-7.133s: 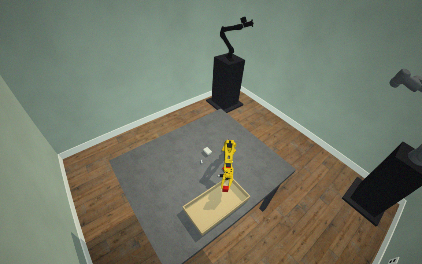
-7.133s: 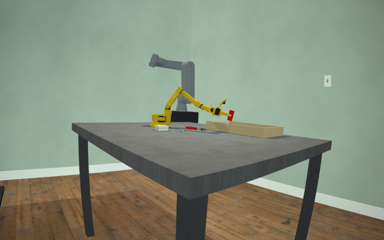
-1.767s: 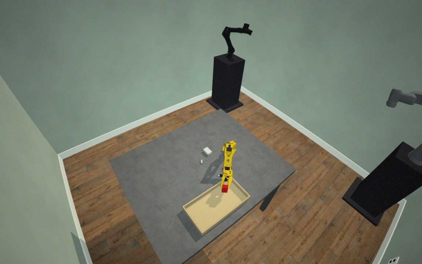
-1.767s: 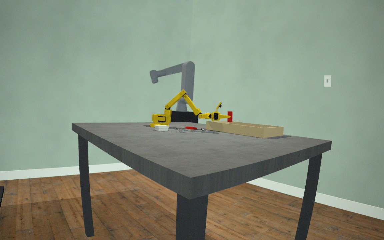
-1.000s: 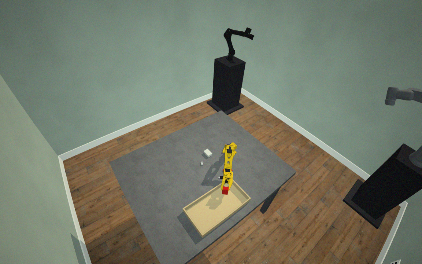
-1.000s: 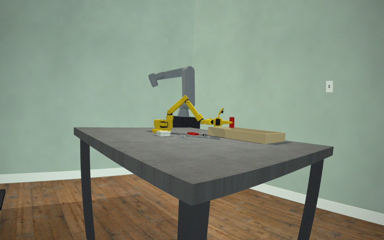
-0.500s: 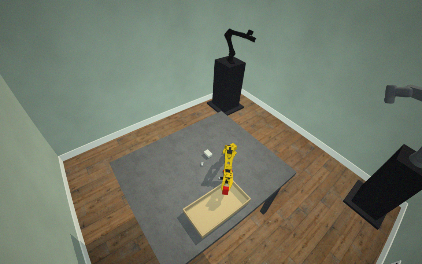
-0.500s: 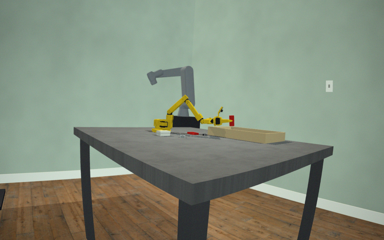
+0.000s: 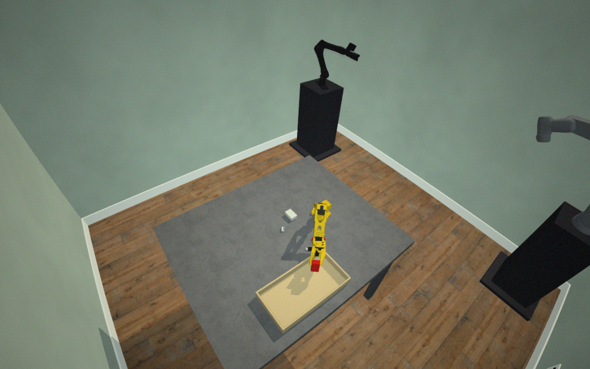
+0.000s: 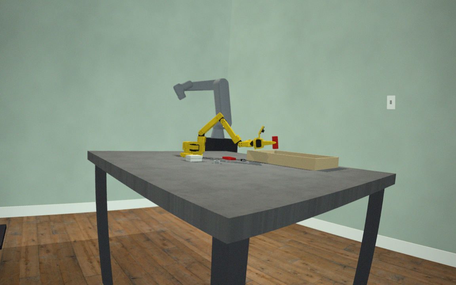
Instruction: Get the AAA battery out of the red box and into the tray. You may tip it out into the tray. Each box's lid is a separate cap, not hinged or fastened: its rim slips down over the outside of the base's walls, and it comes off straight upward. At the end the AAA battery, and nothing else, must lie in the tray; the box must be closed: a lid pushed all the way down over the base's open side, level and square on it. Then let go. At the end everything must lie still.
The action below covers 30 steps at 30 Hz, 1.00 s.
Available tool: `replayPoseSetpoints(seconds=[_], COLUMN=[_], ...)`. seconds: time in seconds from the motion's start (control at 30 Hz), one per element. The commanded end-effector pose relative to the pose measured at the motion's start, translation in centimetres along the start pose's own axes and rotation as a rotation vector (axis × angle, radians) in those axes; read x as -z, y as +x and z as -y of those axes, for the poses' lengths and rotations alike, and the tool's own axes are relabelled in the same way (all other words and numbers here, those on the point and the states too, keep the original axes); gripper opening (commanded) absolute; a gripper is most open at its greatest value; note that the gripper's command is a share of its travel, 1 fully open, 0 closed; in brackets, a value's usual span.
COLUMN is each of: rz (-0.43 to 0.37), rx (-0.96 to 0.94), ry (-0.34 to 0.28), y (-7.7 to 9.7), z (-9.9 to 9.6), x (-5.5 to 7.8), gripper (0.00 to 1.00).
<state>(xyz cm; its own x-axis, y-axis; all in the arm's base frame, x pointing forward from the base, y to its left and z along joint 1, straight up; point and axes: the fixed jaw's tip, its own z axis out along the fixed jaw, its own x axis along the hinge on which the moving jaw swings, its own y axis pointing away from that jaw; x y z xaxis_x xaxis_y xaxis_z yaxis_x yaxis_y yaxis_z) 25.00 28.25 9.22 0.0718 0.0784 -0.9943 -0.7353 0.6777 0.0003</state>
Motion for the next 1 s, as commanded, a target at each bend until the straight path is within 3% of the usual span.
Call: replayPoseSetpoints(seconds=[0.0,0.97], rz=[0.069,0.112], rx=[0.007,0.009], ry=[0.006,0.006], y=[-1.73,-1.77], z=[0.22,0.2], x=[-0.46,0.01], gripper=[0.21,0.21])
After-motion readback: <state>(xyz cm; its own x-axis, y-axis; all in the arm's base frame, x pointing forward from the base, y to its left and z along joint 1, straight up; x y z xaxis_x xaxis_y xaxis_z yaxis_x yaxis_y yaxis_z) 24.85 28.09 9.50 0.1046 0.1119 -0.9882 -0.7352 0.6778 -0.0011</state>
